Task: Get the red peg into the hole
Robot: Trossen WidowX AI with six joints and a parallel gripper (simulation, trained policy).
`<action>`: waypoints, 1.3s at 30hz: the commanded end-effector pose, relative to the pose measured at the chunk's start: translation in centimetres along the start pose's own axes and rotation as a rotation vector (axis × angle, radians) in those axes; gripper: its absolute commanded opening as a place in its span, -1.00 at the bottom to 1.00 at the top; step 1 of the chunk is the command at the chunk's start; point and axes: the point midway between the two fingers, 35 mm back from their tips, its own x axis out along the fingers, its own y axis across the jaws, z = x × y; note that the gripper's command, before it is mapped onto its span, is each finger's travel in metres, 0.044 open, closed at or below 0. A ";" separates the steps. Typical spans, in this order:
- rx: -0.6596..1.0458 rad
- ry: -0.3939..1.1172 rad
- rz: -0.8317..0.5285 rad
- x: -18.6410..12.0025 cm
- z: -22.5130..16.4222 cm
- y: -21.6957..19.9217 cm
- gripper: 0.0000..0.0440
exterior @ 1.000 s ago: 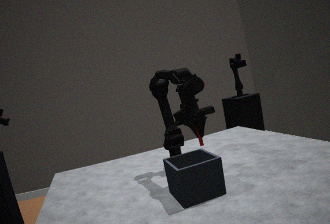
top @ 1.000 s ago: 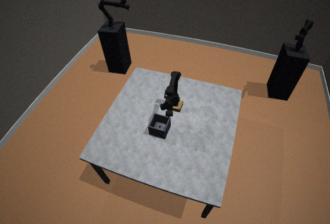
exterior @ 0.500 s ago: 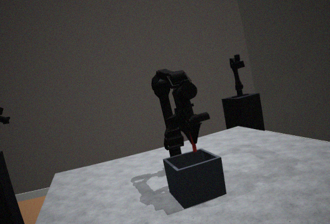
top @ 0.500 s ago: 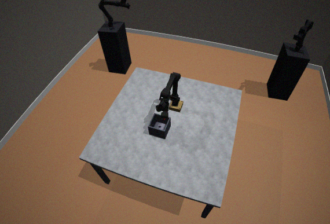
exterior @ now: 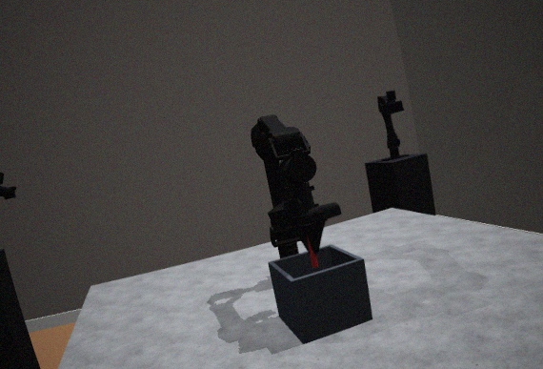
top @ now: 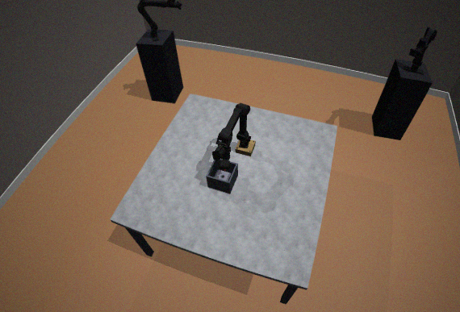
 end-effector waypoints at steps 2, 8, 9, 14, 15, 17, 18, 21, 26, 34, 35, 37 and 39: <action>-0.007 0.017 -0.015 1.5 0.3 0.0 -1.00; -0.015 0.031 -0.015 3.0 0.8 0.4 -1.00; -0.018 0.033 -0.014 3.2 0.8 0.5 -1.00; -0.033 0.042 -0.017 4.4 1.1 0.6 -1.00; -0.037 0.044 -0.018 4.7 1.1 0.7 -1.00; -0.047 0.048 -0.020 5.2 1.2 0.7 -1.00; -0.052 0.050 -0.021 5.5 1.2 0.8 -1.00; -0.065 0.054 -0.024 6.3 1.3 0.9 -1.00; -0.083 0.054 -0.042 7.4 1.3 0.7 -0.83; -0.114 0.066 -0.067 8.2 1.3 0.7 -0.48; -0.112 0.076 -0.070 8.2 1.2 0.7 -0.49; -0.108 0.085 -0.070 8.1 1.4 0.7 -0.50; -0.104 0.095 -0.065 7.8 1.6 0.9 -0.51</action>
